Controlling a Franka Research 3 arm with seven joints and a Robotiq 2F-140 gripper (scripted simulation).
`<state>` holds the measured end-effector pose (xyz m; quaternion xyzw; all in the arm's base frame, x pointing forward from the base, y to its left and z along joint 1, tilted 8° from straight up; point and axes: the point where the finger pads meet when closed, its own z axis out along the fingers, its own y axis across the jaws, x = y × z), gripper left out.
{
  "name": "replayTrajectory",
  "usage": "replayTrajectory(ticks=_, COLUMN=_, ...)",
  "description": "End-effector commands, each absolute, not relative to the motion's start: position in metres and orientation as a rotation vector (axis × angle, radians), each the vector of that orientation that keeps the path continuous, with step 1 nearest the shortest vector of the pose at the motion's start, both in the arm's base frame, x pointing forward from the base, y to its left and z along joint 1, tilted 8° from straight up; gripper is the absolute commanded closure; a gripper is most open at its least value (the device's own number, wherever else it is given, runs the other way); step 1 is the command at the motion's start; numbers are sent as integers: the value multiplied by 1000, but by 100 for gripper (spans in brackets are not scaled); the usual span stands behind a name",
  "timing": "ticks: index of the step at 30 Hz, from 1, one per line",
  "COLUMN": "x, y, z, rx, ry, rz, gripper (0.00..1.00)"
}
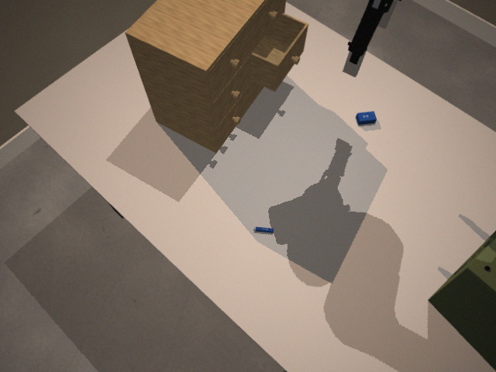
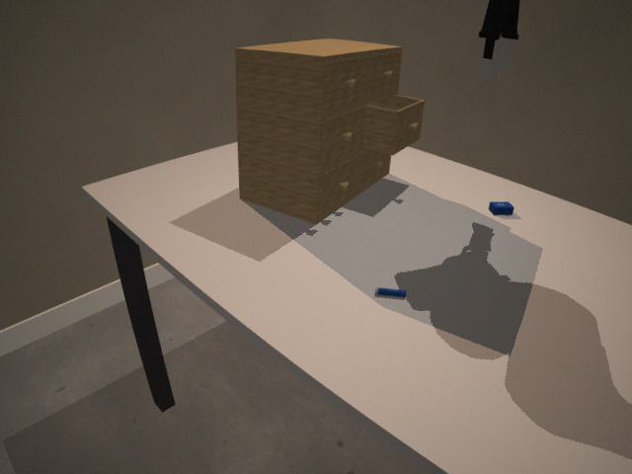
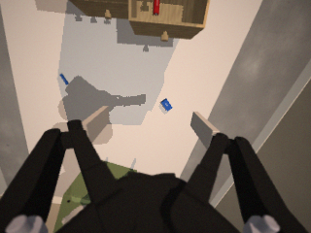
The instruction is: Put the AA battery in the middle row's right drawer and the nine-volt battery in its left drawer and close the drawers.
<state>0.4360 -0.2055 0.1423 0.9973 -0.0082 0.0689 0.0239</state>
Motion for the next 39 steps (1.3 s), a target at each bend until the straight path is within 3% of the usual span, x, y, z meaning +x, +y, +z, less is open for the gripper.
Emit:
replayTrajectory(ticks=1, x=434, y=-206, z=142, rx=3087, ry=-7, rz=200, gripper=0)
replayTrajectory(ticks=19, x=434, y=-206, z=142, rx=3086, ry=-16, rz=205, gripper=0)
replayTrajectory(ticks=26, x=347, y=-229, z=126, rx=3088, ry=-8, rz=199, gripper=0)
replayTrajectory(ticks=39, x=347, y=-231, z=121, rx=3082, ry=-6, rz=266, gripper=0)
